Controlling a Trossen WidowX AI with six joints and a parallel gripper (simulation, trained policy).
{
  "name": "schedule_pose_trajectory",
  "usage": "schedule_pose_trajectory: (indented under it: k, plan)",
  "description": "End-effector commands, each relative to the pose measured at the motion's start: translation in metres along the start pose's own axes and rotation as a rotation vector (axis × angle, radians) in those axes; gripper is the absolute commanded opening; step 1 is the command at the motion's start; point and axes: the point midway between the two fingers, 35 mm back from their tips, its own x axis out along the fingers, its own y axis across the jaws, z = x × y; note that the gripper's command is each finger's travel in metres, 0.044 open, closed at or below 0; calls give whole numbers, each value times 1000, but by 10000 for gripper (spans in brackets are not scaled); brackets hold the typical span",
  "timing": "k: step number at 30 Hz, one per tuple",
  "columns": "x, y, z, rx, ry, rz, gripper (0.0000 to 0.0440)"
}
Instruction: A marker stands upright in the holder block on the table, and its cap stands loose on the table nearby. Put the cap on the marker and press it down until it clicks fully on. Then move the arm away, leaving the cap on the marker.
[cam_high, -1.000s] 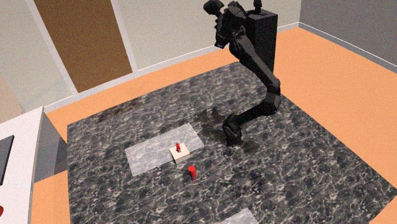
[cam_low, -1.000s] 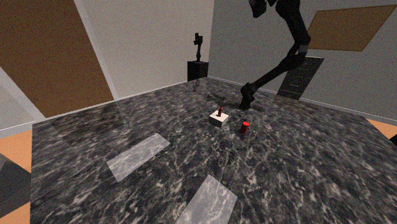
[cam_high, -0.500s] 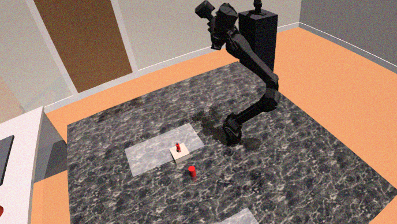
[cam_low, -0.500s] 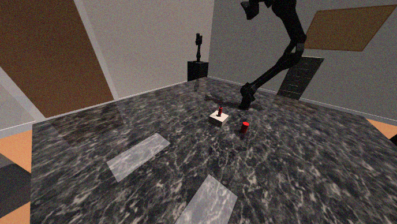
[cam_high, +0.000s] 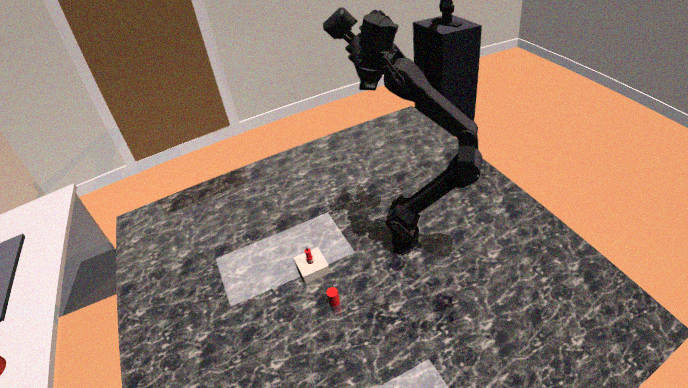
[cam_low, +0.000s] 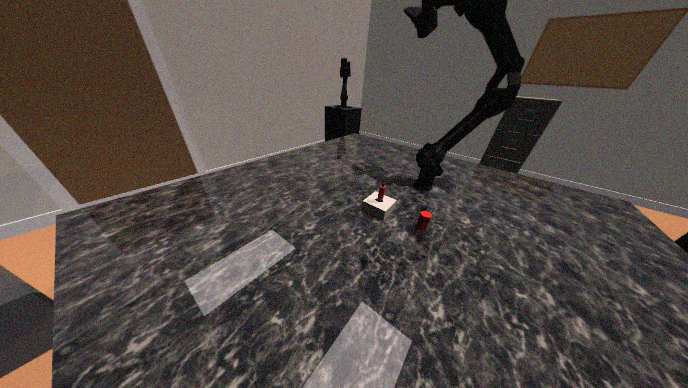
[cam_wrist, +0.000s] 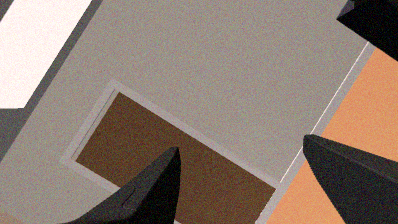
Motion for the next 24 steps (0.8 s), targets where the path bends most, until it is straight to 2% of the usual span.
schedule_pose_trajectory:
  k: [1,24]
  plan:
    - [2,4,-13,-2,36,9,314]
    - [-6,20,-83,10,247,52,314]
